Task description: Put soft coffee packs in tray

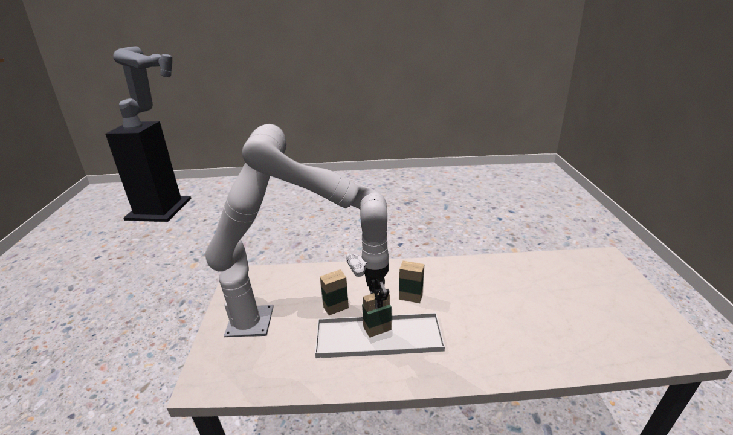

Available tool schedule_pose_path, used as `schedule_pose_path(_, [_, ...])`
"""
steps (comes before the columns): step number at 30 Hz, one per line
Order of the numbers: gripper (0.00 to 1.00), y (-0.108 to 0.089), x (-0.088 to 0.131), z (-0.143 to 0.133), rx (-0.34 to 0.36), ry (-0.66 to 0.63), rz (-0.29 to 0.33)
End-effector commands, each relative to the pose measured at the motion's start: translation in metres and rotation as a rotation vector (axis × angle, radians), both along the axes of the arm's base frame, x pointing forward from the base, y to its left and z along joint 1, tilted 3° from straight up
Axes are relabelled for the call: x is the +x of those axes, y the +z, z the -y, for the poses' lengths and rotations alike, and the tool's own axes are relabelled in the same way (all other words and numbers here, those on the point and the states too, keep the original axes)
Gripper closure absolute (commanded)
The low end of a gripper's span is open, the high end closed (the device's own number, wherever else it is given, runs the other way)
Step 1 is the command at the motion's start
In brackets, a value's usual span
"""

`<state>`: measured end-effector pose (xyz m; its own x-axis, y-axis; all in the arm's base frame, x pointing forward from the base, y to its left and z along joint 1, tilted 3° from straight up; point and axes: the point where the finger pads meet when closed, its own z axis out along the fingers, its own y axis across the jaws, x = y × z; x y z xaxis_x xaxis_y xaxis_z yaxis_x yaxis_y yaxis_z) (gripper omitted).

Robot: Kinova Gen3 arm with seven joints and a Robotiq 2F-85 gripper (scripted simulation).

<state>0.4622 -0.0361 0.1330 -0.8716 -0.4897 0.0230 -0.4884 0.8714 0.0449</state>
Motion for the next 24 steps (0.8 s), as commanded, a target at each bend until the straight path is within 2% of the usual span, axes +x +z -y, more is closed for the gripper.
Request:
schedule_pose_path(1, [0.75,-0.008,-0.002,-0.001,0.001,0.001,-0.007])
schedule_pose_path(14, [0.75,-0.030,-0.003,-0.001,0.001,0.001,-0.007])
schedule_pose_path(24, [0.75,-0.032,-0.003,-0.002,0.001,0.001,-0.007])
